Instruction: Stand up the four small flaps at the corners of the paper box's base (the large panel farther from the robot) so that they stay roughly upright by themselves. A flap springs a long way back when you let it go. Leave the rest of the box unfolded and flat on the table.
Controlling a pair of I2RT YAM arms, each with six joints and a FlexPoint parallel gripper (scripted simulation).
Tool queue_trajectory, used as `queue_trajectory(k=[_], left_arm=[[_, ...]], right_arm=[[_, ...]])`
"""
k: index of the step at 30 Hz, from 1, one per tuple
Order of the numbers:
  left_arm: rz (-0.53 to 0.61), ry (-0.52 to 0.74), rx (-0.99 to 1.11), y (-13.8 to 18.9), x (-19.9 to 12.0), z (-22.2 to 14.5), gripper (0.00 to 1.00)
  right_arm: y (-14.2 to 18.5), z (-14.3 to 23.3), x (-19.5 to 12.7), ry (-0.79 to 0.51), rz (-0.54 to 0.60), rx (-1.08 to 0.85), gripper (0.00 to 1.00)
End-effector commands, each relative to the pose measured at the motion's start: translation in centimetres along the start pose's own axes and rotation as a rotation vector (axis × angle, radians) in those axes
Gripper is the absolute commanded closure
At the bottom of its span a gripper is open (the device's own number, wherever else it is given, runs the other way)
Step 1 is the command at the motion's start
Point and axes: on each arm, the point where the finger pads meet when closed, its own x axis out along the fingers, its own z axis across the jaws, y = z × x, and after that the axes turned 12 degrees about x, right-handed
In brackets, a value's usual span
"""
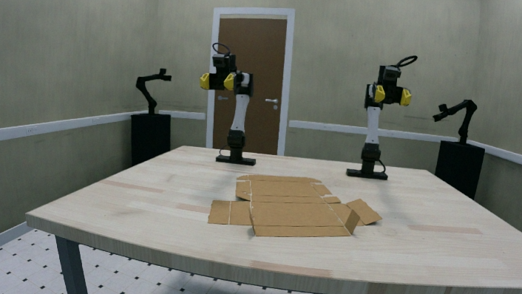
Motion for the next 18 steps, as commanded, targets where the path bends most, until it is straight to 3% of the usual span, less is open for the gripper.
queue_trajectory(k=[1, 8, 10, 18], left_arm=[[0.173, -0.025, -0.053, 2.2, 0.5, -1.0, 0.23], [0.447, 0.000, -0.111, 6.7, 1.7, -4.8, 0.23], [0.447, 0.000, -0.111, 6.7, 1.7, -4.8, 0.23], [0.765, 0.045, -0.182, 12.0, 3.0, -9.4, 0.23]], right_arm=[[3.0, 1.1, 1.1, -0.011, 0.185, -0.019, 0.23], [8.4, 2.4, 3.3, -0.014, 0.467, -0.036, 0.23], [8.4, 2.4, 3.3, -0.014, 0.467, -0.036, 0.23], [14.7, 3.9, 5.9, -0.019, 0.792, -0.064, 0.23]])
